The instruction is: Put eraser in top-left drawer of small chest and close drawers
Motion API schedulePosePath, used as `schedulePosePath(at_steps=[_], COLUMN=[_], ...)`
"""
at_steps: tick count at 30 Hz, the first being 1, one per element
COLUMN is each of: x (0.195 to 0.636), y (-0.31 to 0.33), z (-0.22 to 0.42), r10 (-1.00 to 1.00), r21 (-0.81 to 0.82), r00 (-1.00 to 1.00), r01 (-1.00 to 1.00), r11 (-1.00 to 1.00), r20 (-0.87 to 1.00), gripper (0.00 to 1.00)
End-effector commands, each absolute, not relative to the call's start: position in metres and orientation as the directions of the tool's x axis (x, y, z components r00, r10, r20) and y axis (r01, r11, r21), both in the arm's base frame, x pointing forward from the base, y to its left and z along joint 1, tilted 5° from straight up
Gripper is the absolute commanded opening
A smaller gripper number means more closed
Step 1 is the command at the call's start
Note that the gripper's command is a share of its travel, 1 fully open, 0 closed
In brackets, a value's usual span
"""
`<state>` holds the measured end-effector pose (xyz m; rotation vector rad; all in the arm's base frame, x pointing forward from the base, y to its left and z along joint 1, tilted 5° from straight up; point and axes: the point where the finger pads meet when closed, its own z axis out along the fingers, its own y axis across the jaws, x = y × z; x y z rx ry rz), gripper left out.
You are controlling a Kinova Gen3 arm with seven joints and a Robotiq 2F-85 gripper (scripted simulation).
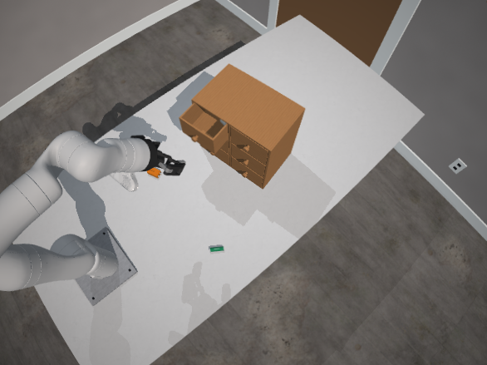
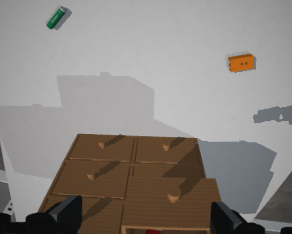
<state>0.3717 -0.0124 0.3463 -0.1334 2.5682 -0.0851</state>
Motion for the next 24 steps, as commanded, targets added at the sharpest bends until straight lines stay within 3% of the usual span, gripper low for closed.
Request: schedulePosePath(at_steps=[1, 24], x=[0.376, 0.373], y=[-0.008, -0.005], z=[0.348, 0.365], r10=[-0.121, -0.101], r21=[-0.086, -0.078], r00=[-0.874, -0.993], r01=[-0.091, -0.096], r11=[0.992, 0.992], r20=[-0.471, -0.06], gripper=[1.0, 1.0])
